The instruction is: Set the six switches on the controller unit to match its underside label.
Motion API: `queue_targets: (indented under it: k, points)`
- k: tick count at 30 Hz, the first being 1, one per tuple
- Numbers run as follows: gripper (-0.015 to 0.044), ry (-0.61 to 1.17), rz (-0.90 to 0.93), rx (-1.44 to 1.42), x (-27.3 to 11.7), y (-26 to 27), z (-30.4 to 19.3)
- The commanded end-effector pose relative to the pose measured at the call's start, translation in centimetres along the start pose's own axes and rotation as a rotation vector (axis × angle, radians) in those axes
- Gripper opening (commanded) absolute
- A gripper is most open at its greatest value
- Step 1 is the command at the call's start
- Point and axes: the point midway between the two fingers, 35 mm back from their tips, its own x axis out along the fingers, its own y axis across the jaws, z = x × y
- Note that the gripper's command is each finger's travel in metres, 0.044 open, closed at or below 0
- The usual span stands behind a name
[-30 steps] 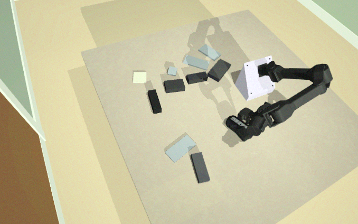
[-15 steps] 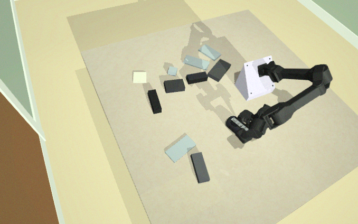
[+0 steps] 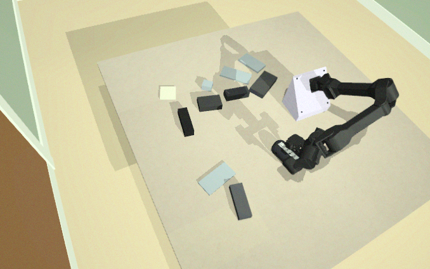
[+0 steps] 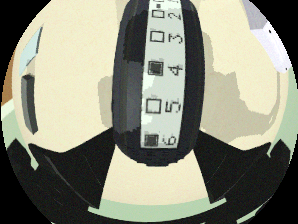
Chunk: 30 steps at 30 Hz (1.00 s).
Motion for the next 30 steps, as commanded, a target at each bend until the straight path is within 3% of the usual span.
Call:
queue_targets:
  k: [1, 30]
  points:
    - [0.0338, -0.014, 0.000, 0.017, 0.4, -0.1, 0.5]
    - [0.0338, -0.011, 0.000, 0.015, 2.2, 0.0, 0.0]
